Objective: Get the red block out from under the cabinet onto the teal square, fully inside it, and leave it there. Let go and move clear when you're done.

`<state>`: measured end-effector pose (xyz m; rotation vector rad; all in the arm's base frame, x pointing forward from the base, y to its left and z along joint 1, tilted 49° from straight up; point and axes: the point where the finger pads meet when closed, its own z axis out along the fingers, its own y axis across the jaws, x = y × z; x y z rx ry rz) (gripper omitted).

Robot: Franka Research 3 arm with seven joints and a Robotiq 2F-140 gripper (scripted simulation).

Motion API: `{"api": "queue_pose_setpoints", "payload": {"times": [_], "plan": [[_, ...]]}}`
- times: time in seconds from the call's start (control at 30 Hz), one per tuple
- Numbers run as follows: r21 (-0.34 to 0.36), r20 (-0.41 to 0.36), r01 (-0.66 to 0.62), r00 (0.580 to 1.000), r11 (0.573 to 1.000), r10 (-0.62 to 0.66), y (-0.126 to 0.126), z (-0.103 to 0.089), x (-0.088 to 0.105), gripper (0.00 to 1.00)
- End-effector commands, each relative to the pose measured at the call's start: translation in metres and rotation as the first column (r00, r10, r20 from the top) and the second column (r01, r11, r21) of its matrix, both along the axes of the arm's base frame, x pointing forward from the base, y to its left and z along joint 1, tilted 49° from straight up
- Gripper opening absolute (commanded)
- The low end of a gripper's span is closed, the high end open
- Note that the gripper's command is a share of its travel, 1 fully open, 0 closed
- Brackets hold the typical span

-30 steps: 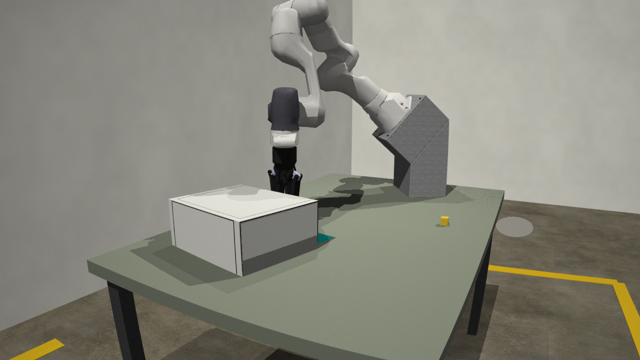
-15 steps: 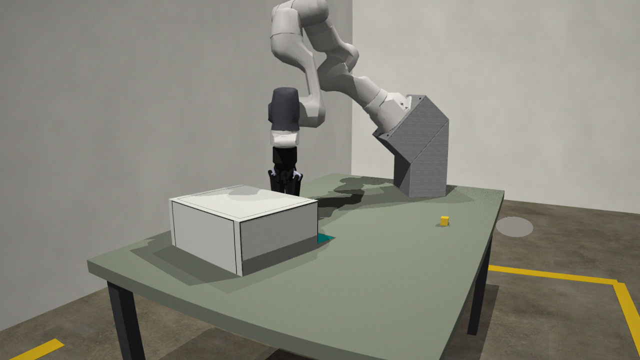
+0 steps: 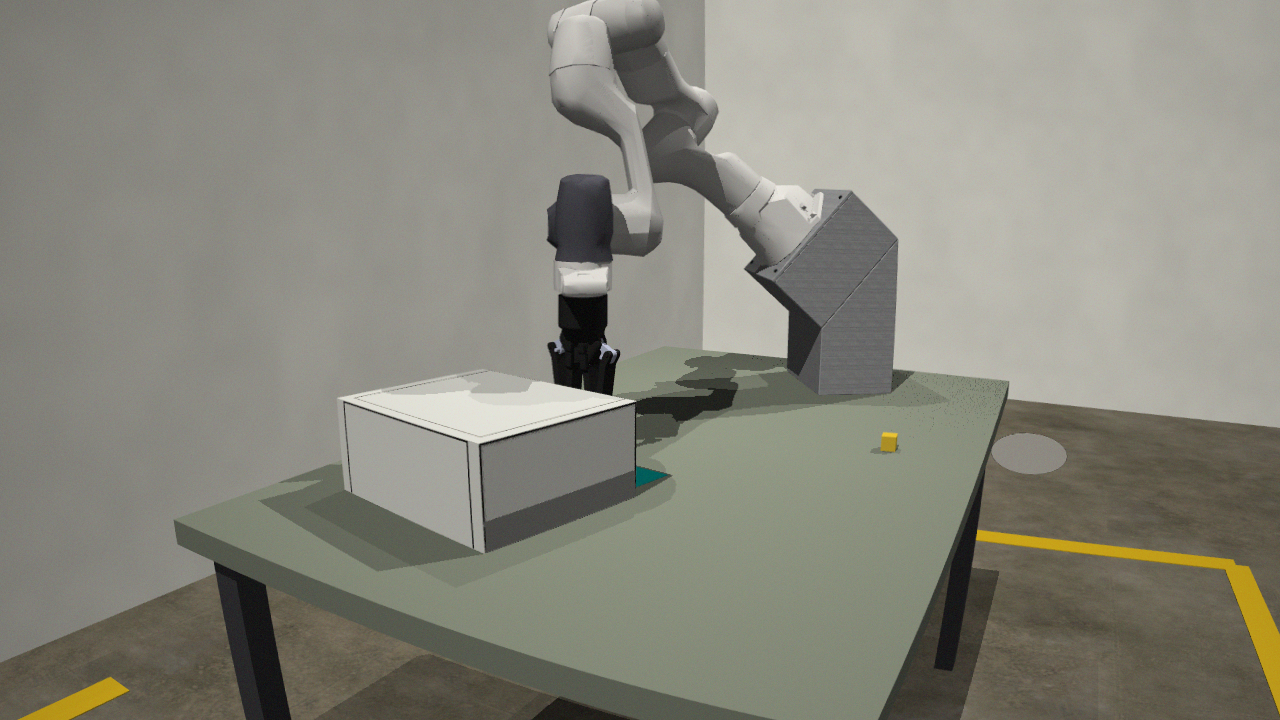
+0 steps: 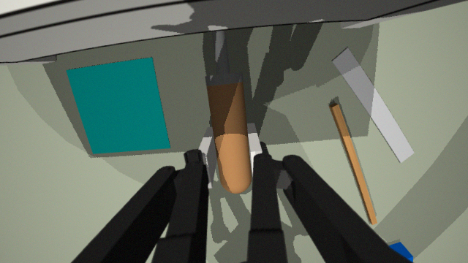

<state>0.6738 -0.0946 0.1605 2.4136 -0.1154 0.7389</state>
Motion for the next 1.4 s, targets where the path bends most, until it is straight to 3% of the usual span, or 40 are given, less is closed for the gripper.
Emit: {"api": "queue_pose_setpoints", "payload": {"times": [0.0, 0.57, 1.37], "plan": [[0.007, 0.006, 0.008, 1.000, 1.000, -0.008, 0.010, -0.005, 0.003, 0.00], [0.005, 0.005, 0.007, 1.000, 1.000, -0.007, 0.036, -0.022, 0.012, 0.00], [0.005, 0.005, 0.006, 1.000, 1.000, -0.006, 0.038, -0.023, 0.012, 0.00]]}}
